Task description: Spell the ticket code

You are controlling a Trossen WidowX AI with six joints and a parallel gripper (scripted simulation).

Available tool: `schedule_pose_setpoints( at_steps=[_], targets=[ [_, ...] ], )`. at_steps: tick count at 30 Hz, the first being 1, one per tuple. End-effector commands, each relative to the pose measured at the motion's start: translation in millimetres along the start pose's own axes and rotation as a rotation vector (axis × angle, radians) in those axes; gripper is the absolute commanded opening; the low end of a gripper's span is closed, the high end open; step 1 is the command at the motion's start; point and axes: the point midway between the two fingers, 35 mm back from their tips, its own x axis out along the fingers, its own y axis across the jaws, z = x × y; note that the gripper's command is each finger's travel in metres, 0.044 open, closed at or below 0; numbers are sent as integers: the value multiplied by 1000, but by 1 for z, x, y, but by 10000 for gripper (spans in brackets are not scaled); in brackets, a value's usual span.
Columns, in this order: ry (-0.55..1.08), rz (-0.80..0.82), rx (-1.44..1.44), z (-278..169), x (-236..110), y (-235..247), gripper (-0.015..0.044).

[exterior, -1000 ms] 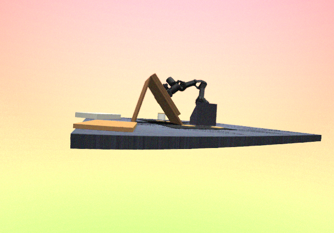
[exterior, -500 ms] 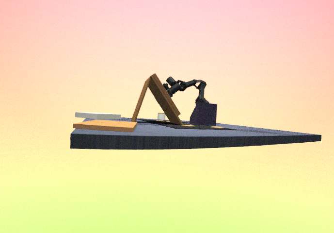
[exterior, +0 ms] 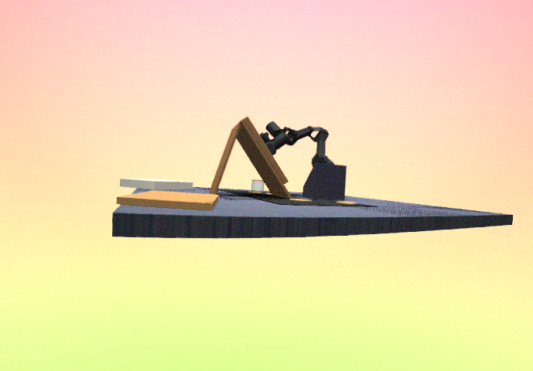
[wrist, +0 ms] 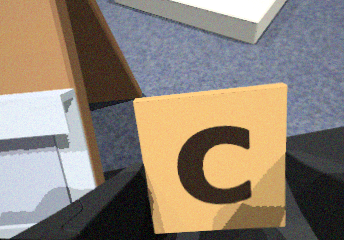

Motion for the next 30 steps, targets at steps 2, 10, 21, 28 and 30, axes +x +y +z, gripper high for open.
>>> schedule_pose_setpoints(
  at_steps=[2,10,21,28,30],
  targets=[
    [3,-4,4,0,0,3,0],
    [3,-3,4,0,1,7,0],
    [3,-3,4,0,1,12,0],
    [3,-3,5,0,1,16,0],
    [3,-3,5,0,1,17,0]
  ],
)
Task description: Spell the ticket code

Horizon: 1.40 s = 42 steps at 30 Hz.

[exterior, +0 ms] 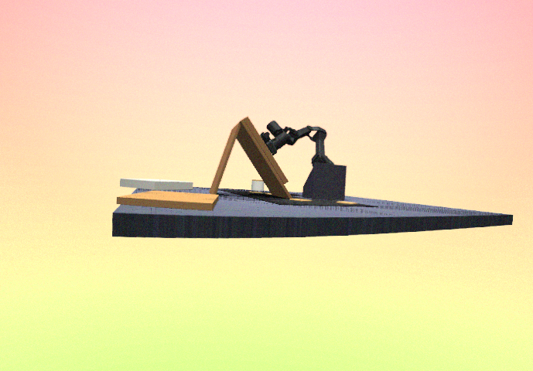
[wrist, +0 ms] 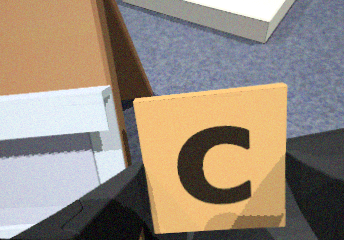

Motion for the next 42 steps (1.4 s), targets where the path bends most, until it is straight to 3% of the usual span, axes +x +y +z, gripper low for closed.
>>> schedule_pose_setpoints(
  at_steps=[1,42],
  targets=[
    [3,-3,4,-1,1,2,0],
    [3,-3,4,0,1,23,0]
  ],
)
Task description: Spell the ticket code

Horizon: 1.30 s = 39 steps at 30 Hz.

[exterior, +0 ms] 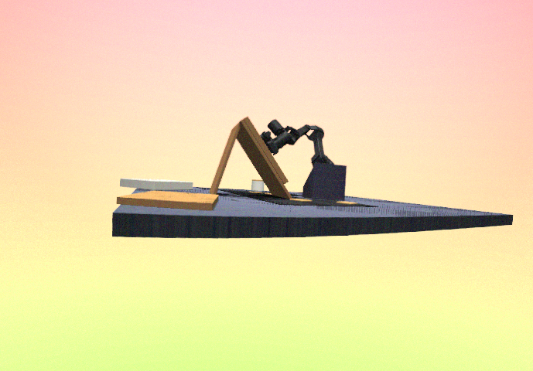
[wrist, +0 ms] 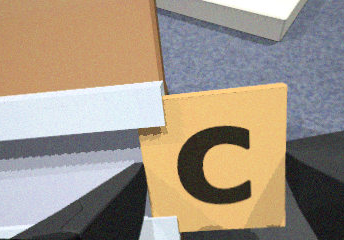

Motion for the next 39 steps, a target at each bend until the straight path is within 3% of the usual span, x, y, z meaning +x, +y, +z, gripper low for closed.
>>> schedule_pose_setpoints(
  at_steps=[1,39],
  targets=[
    [4,-3,3,-1,1,3,0],
    [4,-3,4,-1,1,22,0]
  ],
)
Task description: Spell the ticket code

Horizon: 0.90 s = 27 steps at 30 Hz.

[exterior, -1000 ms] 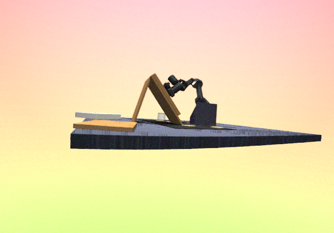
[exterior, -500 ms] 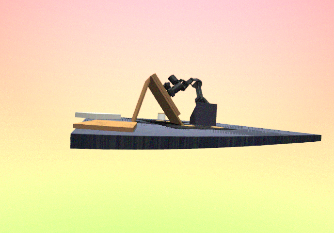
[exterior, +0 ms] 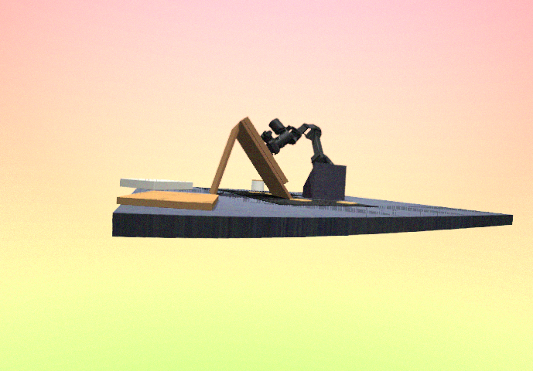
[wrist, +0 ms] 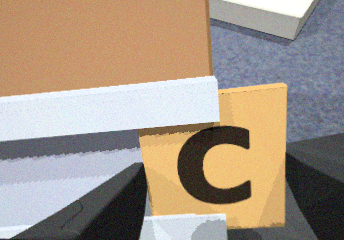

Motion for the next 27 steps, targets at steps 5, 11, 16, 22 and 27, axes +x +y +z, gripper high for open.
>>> schedule_pose_setpoints(
  at_steps=[5,11,16,22,27],
  targets=[
    [3,-4,3,-1,1,5,0],
    [3,-4,3,-1,1,8,0],
    [3,-4,3,-1,1,10,0],
    [3,-3,3,-1,1,13,0],
    [3,-3,3,-1,0,15,0]
  ],
)
